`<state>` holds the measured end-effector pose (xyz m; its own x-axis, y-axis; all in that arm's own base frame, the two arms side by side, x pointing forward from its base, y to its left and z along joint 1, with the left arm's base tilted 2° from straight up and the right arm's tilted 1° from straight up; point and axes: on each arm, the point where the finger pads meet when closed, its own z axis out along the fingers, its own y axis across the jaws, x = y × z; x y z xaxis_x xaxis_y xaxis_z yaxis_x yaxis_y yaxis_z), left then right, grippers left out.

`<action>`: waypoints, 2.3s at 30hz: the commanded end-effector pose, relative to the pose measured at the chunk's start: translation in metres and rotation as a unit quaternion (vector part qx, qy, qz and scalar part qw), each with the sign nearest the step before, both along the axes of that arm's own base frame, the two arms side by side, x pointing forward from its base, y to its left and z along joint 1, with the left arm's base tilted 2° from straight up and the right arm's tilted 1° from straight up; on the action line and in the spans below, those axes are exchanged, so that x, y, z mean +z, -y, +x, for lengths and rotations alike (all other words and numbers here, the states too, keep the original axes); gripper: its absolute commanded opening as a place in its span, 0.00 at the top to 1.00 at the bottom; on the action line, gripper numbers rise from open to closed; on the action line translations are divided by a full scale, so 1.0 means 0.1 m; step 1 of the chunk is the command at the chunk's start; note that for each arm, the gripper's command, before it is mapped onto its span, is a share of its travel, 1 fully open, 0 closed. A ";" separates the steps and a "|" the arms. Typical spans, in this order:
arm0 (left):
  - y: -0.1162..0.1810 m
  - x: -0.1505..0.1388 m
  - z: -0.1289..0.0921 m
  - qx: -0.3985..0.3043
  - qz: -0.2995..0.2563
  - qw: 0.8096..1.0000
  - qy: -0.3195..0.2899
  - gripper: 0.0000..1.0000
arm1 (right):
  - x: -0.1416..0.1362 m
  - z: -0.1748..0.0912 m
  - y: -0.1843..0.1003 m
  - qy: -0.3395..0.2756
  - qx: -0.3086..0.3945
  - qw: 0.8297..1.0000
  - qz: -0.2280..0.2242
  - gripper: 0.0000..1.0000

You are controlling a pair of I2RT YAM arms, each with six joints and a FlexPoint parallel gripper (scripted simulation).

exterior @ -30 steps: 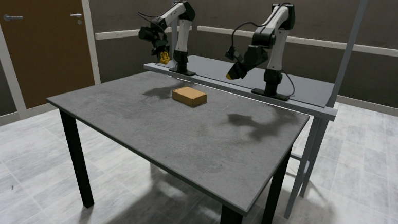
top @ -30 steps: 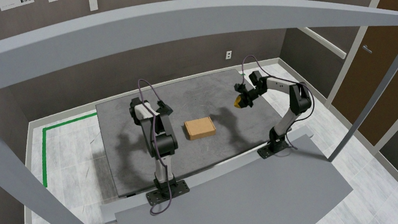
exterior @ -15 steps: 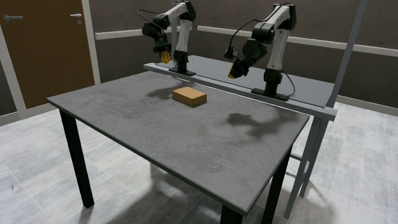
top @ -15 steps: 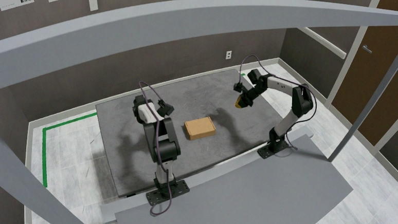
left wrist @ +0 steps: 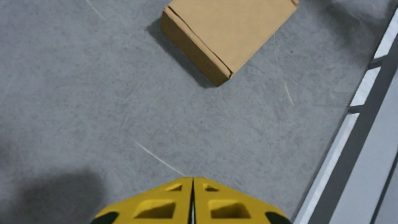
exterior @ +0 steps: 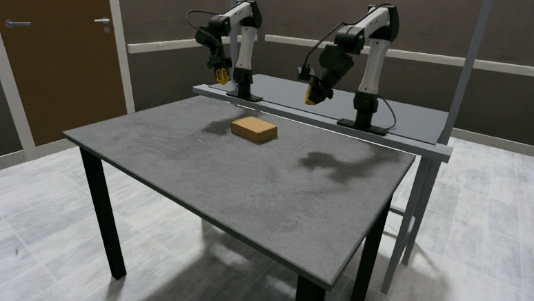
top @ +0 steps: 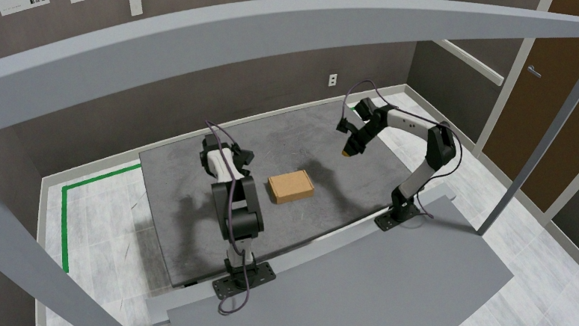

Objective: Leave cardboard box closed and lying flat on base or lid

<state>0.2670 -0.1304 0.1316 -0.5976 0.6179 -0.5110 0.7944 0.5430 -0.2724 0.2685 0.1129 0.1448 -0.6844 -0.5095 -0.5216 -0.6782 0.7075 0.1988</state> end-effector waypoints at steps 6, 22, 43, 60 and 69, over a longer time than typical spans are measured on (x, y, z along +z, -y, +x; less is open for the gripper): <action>-0.02 0.05 0.06 0.068 0.044 0.996 -0.022 1.00 | 0.02 0.03 0.03 -0.040 -0.068 0.996 -0.039 1.00; -0.02 0.00 0.06 0.161 0.107 0.978 -0.076 1.00 | 0.02 0.02 0.03 -0.100 -0.159 0.978 -0.091 1.00; -0.02 0.00 0.06 0.283 0.188 0.930 -0.137 1.00 | 0.01 0.02 0.03 -0.178 -0.279 0.930 -0.160 1.00; -0.02 -0.01 0.06 0.374 0.248 0.874 -0.183 1.00 | 0.03 0.03 0.03 -0.211 -0.335 0.899 -0.188 1.00; -0.05 0.04 0.06 0.397 0.252 0.863 -0.187 1.00 | 0.01 0.00 0.04 -0.212 -0.333 0.900 -0.185 1.00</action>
